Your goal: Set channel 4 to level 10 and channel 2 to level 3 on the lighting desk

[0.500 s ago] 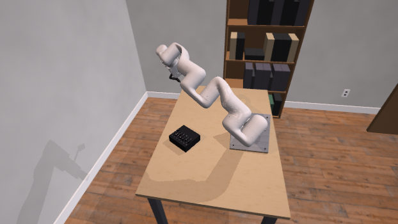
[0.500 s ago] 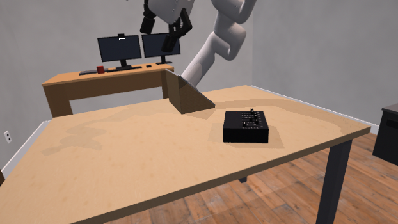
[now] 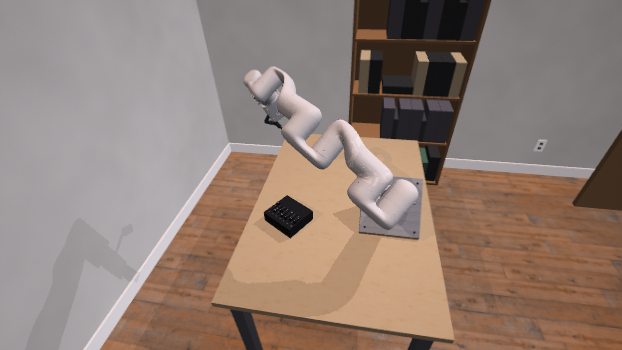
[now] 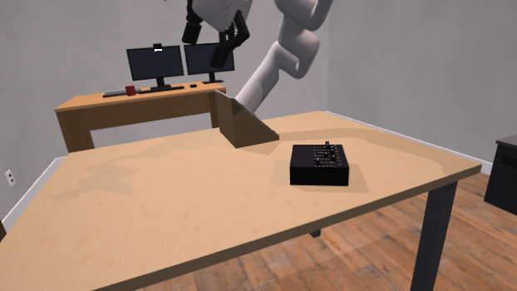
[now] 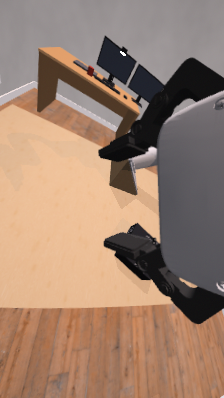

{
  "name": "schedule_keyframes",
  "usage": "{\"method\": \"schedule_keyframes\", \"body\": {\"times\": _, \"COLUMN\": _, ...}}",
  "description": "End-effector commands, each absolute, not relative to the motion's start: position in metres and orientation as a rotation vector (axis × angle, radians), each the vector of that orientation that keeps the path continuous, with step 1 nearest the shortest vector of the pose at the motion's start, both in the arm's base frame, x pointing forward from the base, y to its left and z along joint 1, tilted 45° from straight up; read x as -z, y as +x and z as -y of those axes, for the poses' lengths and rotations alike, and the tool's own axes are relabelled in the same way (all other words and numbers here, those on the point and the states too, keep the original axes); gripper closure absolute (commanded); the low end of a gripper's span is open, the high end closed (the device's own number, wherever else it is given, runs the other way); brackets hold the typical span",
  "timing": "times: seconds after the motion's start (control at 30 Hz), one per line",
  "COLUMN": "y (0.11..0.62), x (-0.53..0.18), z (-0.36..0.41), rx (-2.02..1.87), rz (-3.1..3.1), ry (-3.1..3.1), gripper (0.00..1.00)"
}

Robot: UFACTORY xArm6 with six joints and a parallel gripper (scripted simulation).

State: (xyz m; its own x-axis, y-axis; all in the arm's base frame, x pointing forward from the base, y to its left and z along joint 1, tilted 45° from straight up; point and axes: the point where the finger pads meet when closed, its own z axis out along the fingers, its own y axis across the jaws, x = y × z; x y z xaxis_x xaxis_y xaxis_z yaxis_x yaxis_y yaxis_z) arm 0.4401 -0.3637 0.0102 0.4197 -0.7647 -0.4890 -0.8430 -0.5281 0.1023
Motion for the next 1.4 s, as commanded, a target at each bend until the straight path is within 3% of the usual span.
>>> {"method": "schedule_keyframes", "body": {"times": 0.0, "y": 0.44, "x": -0.012, "z": 0.365, "rx": -0.73, "rz": -1.437, "ry": -2.51, "gripper": 0.0}}
{"method": "schedule_keyframes", "body": {"times": 0.73, "y": 0.477, "x": -0.053, "z": 0.253, "rx": -0.654, "rz": -1.521, "ry": -2.259, "gripper": 0.0}}
{"method": "schedule_keyframes", "body": {"times": 1.37, "y": 0.47, "x": -0.089, "z": 0.138, "rx": -0.647, "rz": -1.673, "ry": -1.949, "gripper": 0.0}}
